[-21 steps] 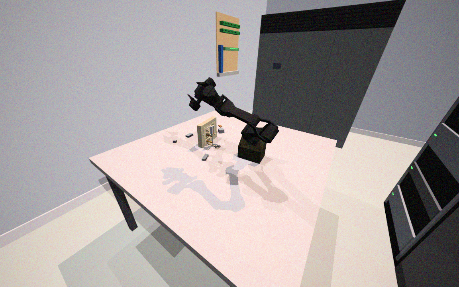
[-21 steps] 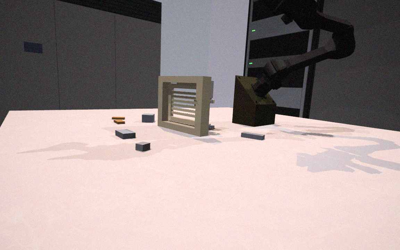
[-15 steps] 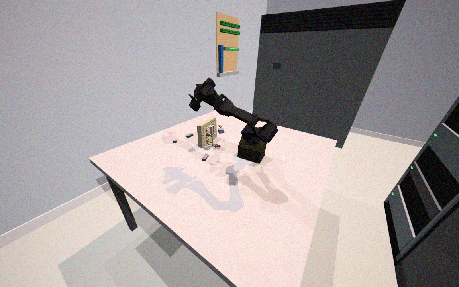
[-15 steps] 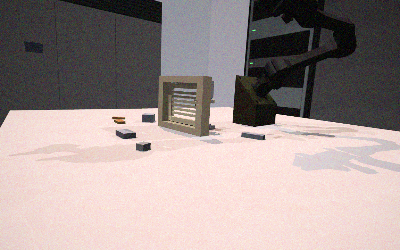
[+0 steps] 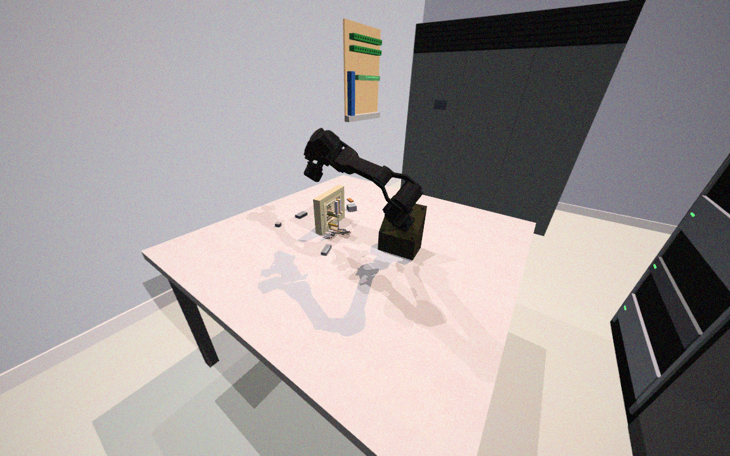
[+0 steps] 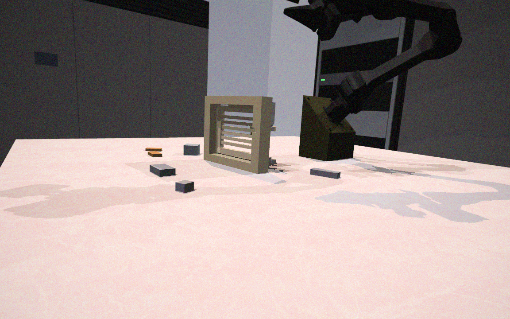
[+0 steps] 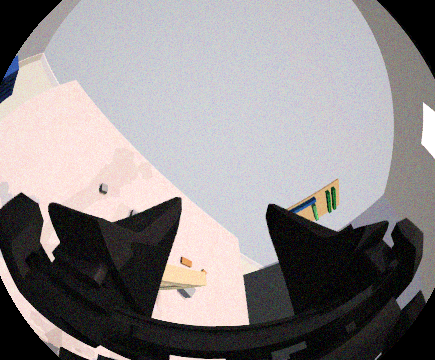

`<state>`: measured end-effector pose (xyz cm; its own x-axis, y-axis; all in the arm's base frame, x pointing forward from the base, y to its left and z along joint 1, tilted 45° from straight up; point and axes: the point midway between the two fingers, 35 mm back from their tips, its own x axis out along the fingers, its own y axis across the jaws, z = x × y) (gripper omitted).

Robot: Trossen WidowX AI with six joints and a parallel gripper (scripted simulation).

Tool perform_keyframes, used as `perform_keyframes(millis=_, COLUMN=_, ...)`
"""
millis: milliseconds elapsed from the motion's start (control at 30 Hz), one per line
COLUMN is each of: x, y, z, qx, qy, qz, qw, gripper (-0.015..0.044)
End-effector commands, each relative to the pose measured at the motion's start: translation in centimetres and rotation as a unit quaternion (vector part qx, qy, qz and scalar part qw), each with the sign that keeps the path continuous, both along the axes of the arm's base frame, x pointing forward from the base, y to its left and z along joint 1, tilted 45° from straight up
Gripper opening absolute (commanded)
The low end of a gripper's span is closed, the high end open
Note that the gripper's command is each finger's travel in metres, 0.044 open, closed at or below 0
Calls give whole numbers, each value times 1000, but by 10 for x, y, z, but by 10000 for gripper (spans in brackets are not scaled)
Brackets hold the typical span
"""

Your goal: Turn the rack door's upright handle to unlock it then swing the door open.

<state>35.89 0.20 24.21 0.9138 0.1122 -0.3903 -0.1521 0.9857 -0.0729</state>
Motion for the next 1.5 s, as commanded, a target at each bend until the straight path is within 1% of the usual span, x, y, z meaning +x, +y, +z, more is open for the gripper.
perform_keyframes(millis=0, x=7, y=2, z=-23, qx=-4, qy=59, qz=22, qw=998, gripper=280)
perform_keyframes(millis=333, x=8, y=7, z=-72, qx=1, qy=191, qz=77, qw=979, gripper=280)
perform_keyframes(millis=667, x=-1, y=13, z=-112, qx=29, qy=311, qz=132, qw=941, gripper=280)
perform_keyframes(millis=1067, x=-18, y=21, z=-146, qx=88, qy=434, qz=193, qw=876, gripper=280)
perform_keyframes(millis=1467, x=-35, y=29, z=-165, qx=172, qy=530, qz=242, qw=794, gripper=280)
